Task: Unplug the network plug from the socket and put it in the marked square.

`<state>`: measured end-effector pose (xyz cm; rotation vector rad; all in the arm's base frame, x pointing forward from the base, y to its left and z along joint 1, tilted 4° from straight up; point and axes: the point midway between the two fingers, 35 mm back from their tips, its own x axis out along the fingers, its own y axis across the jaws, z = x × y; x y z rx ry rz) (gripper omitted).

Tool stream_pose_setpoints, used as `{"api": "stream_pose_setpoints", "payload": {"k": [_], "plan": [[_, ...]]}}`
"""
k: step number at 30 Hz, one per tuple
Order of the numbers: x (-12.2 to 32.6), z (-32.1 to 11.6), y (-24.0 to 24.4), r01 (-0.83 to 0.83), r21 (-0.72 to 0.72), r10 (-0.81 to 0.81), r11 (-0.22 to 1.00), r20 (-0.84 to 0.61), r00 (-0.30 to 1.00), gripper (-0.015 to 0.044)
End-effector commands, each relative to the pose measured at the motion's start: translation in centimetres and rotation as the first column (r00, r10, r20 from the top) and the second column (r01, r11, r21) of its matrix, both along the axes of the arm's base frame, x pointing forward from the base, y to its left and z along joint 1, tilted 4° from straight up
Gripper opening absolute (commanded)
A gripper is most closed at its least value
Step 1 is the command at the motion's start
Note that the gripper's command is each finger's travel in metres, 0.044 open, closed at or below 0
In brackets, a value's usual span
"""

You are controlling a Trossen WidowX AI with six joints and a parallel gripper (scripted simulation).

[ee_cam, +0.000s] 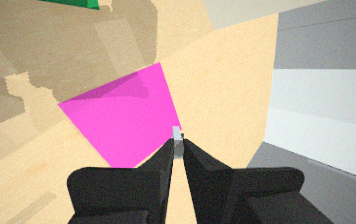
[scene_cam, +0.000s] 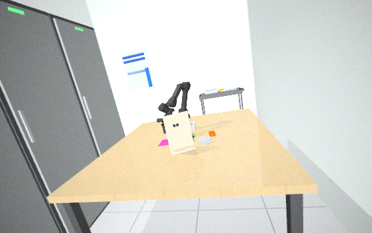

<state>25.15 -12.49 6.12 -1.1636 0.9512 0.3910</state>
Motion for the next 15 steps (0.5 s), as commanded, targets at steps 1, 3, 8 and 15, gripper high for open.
{"api": "stream_pose_setpoints", "payload": {"k": [1,3,8,15], "plan": [[0.0,-0.7,-0.1,0.002,-0.004,-0.002,1.000,-0.007,1.000,0.0000],[0.1,-0.9,-0.1,0.002,-0.004,-0.002,1.000,-0.007,1.000,0.0000],[0.1,-1.6,-0.1,0.003,-0.003,-0.003,1.000,-0.007,1.000,0.0000],[0.2,-2.5,0.0,0.003,-0.003,-0.003,1.000,-0.007,1.000,0.0000]]}}
